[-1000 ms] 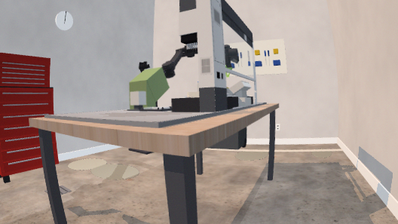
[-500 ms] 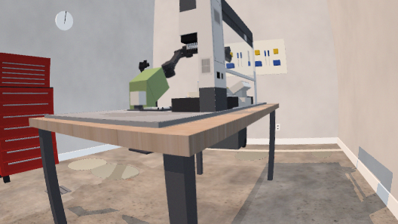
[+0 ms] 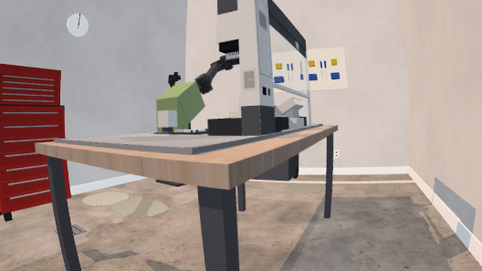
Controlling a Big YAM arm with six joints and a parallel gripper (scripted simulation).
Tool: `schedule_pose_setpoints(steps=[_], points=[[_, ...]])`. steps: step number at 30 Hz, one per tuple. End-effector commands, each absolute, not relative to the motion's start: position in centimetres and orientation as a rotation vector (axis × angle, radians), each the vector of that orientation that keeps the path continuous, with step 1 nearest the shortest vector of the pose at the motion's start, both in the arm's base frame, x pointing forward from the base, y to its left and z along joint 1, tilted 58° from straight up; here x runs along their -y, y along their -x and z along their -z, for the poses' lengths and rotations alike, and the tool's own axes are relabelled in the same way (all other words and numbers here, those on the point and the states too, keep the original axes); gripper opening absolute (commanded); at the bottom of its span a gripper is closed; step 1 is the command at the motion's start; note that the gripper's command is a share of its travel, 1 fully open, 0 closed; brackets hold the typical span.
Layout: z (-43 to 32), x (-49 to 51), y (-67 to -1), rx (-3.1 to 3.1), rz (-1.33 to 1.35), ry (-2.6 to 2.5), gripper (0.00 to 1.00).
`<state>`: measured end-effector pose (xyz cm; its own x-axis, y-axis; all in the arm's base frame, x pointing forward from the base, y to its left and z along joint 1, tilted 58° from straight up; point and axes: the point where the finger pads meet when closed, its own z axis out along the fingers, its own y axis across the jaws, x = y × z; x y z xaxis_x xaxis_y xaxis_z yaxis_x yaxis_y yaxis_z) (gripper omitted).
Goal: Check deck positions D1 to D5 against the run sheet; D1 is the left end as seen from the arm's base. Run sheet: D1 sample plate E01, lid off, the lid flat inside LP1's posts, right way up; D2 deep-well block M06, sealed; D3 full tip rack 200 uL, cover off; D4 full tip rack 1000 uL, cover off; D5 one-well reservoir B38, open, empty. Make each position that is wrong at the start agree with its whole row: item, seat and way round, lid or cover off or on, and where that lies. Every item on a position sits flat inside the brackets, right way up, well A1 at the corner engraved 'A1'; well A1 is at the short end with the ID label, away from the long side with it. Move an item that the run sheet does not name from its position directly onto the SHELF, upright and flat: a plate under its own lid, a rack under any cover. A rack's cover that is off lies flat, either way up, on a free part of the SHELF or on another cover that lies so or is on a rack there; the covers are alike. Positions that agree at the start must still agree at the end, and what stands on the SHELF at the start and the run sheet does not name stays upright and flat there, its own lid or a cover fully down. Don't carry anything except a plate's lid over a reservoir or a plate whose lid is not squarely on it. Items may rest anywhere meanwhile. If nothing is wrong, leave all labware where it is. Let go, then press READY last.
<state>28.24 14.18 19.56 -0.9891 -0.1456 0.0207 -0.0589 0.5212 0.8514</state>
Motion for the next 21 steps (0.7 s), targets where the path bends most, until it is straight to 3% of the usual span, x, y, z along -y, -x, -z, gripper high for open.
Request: schedule_pose_setpoints(steps=[1,21], points=[[-19.9,-13.1,-28.5,2.697,1.509,-0.216,1.0],[-12.9,-8.5,-24.4,2.69,1.507,-0.213,1.0]])
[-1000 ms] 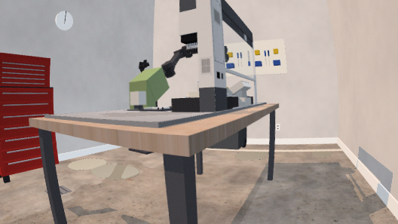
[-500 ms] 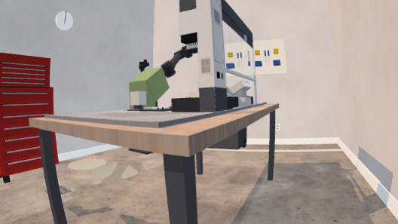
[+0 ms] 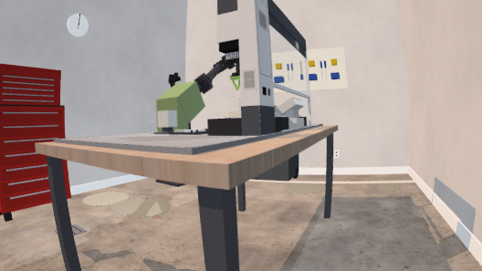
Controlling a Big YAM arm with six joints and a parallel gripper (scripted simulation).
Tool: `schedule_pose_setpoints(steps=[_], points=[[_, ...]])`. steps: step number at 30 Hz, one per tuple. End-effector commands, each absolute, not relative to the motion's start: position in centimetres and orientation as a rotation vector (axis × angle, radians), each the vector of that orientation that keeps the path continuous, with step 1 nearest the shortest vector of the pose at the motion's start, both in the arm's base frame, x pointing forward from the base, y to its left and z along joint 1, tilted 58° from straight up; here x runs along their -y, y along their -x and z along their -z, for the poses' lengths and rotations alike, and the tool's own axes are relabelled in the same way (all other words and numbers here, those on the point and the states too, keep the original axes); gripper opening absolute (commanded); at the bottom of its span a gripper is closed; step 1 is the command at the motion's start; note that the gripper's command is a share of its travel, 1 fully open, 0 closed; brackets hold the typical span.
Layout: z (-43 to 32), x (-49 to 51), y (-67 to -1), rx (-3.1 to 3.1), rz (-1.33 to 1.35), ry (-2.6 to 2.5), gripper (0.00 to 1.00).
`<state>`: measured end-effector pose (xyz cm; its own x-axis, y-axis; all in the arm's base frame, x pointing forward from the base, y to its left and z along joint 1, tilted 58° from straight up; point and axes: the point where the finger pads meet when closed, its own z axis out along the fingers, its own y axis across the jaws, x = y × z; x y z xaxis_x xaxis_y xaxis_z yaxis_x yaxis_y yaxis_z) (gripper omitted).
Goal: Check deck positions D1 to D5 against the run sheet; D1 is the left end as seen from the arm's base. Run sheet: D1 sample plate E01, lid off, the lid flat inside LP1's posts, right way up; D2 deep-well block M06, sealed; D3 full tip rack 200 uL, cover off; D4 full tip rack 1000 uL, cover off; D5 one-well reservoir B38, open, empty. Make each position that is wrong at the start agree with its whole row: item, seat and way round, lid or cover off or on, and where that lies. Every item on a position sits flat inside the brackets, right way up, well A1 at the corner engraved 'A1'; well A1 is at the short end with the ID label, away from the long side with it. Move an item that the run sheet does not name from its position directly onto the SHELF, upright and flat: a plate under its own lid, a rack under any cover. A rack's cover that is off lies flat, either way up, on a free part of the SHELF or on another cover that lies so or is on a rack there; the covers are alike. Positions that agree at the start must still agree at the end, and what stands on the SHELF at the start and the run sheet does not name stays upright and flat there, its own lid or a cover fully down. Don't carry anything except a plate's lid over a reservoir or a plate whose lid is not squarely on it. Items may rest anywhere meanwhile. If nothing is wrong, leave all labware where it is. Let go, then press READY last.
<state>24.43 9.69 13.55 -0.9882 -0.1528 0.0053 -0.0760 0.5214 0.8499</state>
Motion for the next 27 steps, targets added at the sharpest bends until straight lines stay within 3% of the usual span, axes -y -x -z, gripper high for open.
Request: schedule_pose_setpoints(steps=[1,13,27], points=[[-12.5,-8.3,-24.2,2.693,1.507,-0.216,1.0],[-11.5,-7.1,-24.1,2.735,1.504,-0.298,1.0],[-18.2,-11.2,-23.1,2.711,1.508,-0.274,1.0]])
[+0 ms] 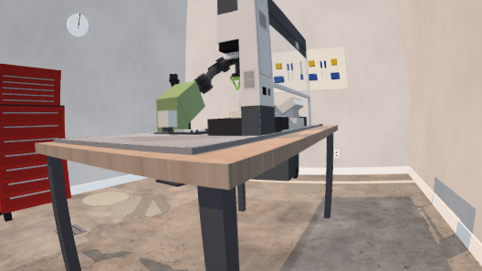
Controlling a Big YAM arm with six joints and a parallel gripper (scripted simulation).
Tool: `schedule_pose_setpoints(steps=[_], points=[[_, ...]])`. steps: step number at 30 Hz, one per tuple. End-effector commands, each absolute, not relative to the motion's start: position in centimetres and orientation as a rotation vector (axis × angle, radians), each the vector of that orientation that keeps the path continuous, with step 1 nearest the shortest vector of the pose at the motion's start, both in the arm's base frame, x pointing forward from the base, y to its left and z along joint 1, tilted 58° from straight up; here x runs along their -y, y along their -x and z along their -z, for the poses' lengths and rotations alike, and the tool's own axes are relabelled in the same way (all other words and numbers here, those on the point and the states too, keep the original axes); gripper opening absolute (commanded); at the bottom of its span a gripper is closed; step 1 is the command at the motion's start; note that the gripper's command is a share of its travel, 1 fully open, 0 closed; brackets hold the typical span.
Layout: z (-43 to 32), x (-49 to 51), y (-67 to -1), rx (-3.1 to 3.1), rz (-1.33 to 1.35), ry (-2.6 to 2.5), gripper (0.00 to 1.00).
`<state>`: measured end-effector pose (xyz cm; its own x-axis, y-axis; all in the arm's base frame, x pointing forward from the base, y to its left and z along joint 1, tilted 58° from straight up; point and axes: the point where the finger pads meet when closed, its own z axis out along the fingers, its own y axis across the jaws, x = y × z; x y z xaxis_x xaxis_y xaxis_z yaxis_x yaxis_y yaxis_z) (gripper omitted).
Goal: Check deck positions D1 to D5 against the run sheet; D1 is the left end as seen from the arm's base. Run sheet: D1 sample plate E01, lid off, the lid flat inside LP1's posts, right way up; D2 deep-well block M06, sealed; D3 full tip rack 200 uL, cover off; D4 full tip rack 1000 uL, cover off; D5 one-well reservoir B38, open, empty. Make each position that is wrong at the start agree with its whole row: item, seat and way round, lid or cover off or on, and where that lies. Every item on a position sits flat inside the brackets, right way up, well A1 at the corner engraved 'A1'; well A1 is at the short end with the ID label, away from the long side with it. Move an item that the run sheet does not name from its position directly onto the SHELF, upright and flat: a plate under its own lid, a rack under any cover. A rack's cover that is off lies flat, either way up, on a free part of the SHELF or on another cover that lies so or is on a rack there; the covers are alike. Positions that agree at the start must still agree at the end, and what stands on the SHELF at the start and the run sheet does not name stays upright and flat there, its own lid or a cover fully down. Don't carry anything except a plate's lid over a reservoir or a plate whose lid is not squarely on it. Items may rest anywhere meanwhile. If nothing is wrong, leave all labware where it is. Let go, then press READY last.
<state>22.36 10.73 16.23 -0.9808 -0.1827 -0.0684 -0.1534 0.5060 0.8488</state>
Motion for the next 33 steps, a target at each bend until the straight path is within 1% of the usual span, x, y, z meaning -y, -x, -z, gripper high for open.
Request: schedule_pose_setpoints(steps=[1,4,5,13,17,20,21,33], points=[[-18.6,-11.4,-23.0,2.71,1.508,-0.274,1.0],[-18.4,-11.8,-22.1,2.689,1.506,-0.254,1.0],[-19.5,-12.0,-22.8,2.709,1.509,-0.274,1.0],[-22.9,-14.1,-22.2,2.706,1.514,-0.273,1.0],[-21.2,-13.4,-21.7,2.679,1.502,-0.191,1.0],[-21.3,-13.4,-21.8,2.681,1.503,-0.192,1.0],[-22.4,-13.9,-23.4,2.715,1.513,-0.264,1.0],[-22.5,-15.2,-29.2,2.707,1.515,-0.276,1.0]])
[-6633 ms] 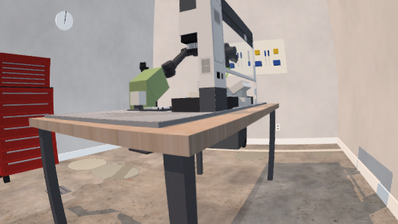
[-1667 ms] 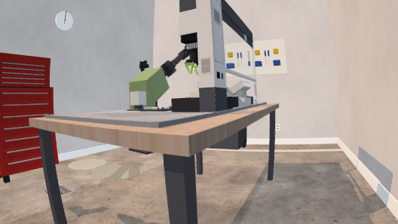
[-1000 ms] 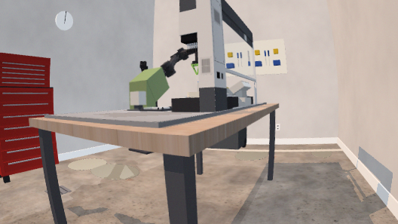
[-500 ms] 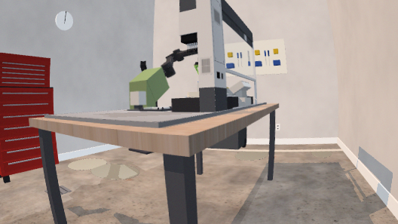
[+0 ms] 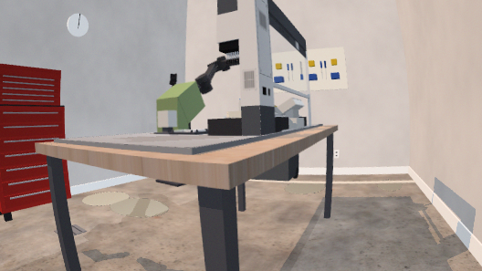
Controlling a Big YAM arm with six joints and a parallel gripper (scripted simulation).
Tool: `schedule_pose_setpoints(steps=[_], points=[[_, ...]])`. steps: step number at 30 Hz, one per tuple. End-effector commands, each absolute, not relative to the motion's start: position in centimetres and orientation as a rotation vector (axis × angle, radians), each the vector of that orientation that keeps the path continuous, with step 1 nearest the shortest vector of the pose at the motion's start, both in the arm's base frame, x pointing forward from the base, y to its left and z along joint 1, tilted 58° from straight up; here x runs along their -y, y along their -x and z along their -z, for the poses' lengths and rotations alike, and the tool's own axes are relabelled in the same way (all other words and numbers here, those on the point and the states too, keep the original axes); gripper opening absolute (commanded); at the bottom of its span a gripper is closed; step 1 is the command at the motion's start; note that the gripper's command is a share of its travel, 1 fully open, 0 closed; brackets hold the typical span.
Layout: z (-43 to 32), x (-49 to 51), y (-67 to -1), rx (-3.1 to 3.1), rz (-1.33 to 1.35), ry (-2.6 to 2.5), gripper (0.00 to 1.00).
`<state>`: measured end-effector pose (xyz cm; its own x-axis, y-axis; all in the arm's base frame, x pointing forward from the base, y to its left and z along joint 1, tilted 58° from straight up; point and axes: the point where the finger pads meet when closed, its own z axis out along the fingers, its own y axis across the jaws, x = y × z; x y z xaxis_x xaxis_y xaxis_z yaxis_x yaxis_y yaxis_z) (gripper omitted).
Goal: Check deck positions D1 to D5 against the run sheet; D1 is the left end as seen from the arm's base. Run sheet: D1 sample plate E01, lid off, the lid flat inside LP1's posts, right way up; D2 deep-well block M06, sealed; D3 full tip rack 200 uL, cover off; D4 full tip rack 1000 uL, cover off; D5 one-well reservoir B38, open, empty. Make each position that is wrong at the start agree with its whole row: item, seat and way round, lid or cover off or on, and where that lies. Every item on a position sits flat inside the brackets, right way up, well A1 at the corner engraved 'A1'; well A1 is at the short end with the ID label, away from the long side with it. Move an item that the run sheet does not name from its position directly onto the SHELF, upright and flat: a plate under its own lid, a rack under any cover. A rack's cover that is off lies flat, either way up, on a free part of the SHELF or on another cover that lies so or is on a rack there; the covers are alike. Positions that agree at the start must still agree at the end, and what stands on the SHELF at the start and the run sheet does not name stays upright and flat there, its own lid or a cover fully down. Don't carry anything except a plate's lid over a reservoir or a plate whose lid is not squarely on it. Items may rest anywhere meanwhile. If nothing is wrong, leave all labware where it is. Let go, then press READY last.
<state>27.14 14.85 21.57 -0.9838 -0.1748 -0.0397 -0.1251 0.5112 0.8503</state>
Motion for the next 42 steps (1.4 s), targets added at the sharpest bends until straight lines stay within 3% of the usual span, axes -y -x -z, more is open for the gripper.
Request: schedule_pose_setpoints(steps=[1,23,42], points=[[-22.5,-15.3,-29.7,2.707,1.515,-0.276,1.0],[-22.6,-15.7,-38.8,2.719,1.521,-0.234,1.0],[-21.7,-17.7,-37.0,2.697,1.512,-0.266,1.0]])
